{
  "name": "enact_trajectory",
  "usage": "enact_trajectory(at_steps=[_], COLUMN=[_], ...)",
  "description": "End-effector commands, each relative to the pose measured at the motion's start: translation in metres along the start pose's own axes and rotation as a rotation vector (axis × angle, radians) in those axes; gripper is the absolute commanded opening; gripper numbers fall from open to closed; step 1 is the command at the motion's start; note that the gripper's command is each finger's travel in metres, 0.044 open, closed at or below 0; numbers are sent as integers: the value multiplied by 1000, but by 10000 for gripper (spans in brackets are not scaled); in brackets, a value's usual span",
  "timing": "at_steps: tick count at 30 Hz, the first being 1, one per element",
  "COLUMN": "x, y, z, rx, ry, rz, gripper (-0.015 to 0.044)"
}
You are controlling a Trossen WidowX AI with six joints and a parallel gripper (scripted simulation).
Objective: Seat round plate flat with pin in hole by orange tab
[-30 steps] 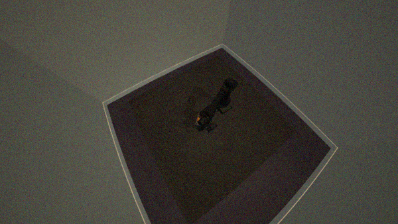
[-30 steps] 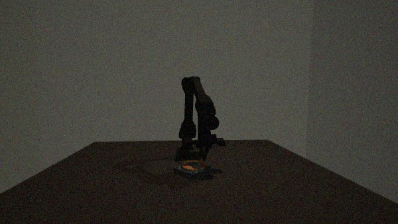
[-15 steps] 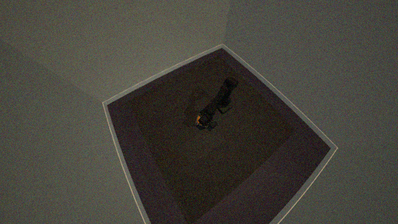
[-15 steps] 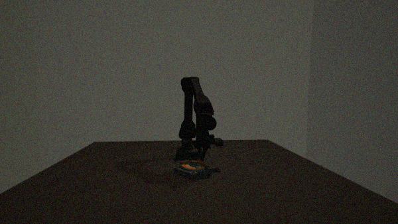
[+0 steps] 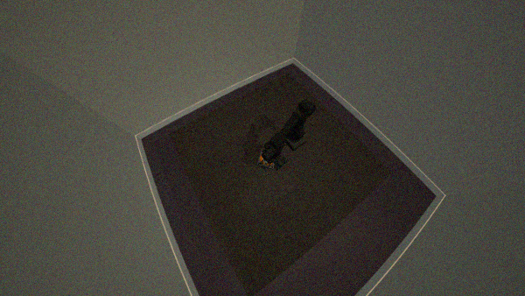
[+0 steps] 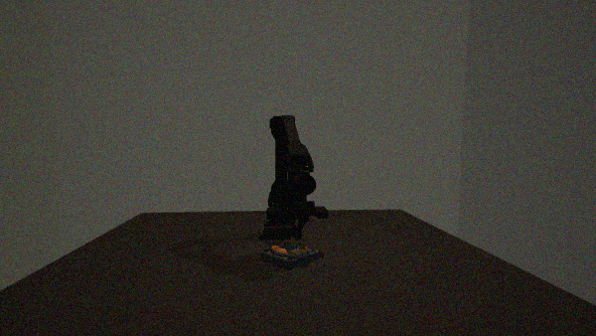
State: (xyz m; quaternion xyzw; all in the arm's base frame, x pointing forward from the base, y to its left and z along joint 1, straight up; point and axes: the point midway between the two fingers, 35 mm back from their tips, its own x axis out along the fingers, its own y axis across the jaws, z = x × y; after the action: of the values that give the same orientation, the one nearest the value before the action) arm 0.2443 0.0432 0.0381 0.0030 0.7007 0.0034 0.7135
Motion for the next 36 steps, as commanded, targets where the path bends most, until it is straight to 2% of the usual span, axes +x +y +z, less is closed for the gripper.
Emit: enact_trajectory(at_steps=[1,36], x=[-2,-4], y=[-6,-43], z=[-3,-4], rx=[1,1], ry=[-5,-5], rz=[-6,-10], gripper=[0,0])
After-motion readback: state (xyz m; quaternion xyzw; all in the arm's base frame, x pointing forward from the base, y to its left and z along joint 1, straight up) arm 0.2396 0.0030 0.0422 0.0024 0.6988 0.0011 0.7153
